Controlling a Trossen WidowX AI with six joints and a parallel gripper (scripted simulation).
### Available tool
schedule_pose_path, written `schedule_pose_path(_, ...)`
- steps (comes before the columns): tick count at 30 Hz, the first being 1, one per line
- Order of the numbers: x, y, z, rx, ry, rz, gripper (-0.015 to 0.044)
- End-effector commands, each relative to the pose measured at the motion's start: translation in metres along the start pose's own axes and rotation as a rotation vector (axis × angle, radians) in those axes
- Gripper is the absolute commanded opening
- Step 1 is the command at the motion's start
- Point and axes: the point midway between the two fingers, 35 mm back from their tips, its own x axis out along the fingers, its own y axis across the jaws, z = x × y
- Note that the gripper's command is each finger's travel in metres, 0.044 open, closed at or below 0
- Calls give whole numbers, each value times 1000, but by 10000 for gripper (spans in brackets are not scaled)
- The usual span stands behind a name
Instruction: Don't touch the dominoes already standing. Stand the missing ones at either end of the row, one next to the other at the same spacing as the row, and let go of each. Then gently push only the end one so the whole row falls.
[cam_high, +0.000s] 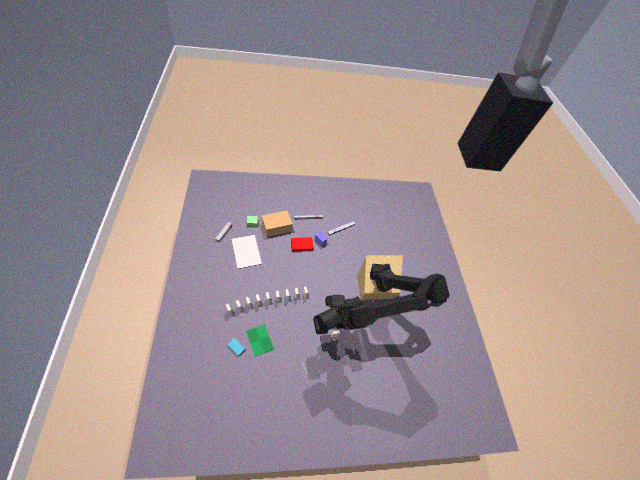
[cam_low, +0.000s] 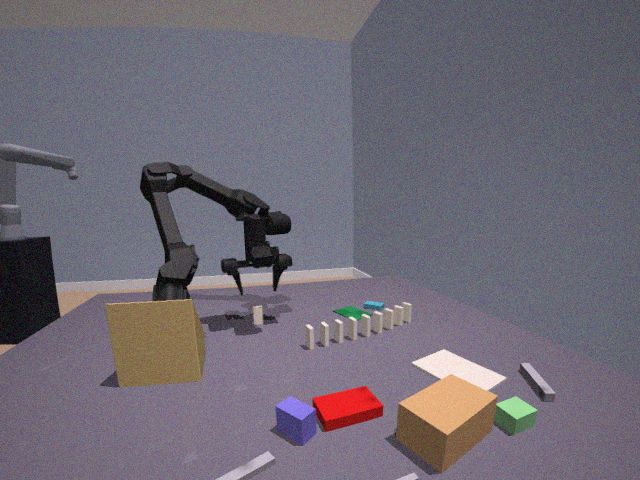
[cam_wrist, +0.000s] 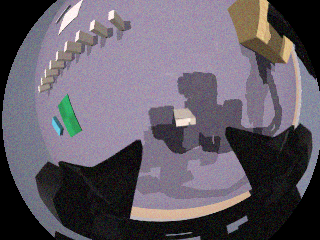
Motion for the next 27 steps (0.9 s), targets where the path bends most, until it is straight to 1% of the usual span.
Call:
schedule_pose_path(1,27,-3,2,11,-5,-19,440)
schedule_pose_path(4,45,-6,1,12,-1,-18,440)
schedule_pose_path(19,62,-6,1,13,0,-19,440)
schedule_pose_path(27,62,-6,1,13,0,-19,230)
